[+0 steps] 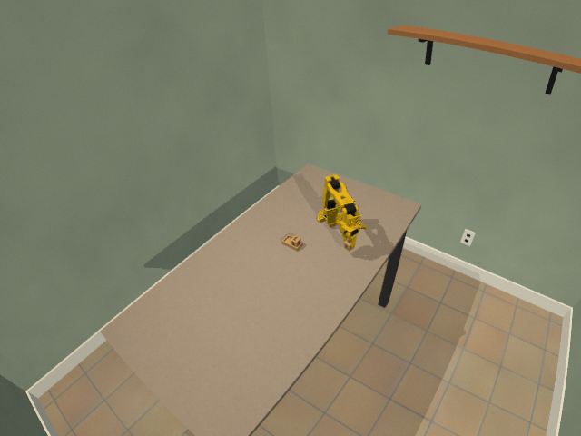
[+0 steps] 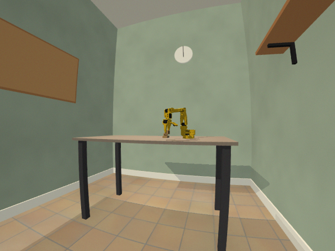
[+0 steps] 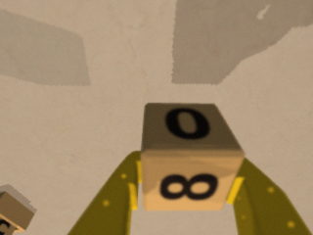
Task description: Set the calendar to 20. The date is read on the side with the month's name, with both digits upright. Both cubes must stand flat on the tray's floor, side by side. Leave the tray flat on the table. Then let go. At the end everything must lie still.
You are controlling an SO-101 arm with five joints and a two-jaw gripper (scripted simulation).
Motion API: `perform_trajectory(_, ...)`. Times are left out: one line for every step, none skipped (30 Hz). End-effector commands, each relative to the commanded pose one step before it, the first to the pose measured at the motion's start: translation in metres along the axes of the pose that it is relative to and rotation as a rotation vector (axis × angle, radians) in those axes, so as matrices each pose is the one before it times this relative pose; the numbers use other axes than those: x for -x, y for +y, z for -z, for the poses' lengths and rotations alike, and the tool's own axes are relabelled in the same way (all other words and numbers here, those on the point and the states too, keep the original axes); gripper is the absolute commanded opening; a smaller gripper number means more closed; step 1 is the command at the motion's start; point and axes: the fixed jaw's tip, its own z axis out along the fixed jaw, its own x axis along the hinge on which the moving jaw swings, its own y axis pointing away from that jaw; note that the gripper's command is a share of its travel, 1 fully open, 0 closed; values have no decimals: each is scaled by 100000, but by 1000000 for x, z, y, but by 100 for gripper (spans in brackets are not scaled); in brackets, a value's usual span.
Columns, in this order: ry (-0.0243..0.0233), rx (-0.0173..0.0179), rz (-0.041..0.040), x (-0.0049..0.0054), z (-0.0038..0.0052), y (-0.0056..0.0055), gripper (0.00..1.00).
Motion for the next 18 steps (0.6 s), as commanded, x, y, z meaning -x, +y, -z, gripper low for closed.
perform_trajectory(814,-3021,108,1375,1351,-4351,0)
perform_trajectory(0,0,0,4,-528,12,0)
perform_trajectory(0,0,0,3,-384,9,0)
perform_trajectory(0,0,0,2,-234,6,0)
perform_trajectory(0,0,0,1,-96,2,0)
perform_trajectory(0,0,0,0,-18,0,0)
perform_trajectory(0,0,0,0,0,0,0)
perform_trajectory(0,0,0,0,0,0,0)
perform_trajectory(-1,0,1,2,-15,-2,0)
perform_trajectory(0,0,0,1,-102,2,0)
perform_trajectory(0,0,0,-4,-234,-1,0)
perform_trajectory(0,0,0,2,-384,-4,0)
perform_trajectory(0,0,0,-3,-528,-1,0)
perform_trajectory(0,0,0,-2,-648,-5,0)
perform_trajectory(0,0,0,5,-726,3,0)
perform_trajectory(0,0,0,-1,-750,9,0)
perform_trajectory(0,0,0,5,-720,9,0)
perform_trajectory(0,0,0,4,-648,13,0)
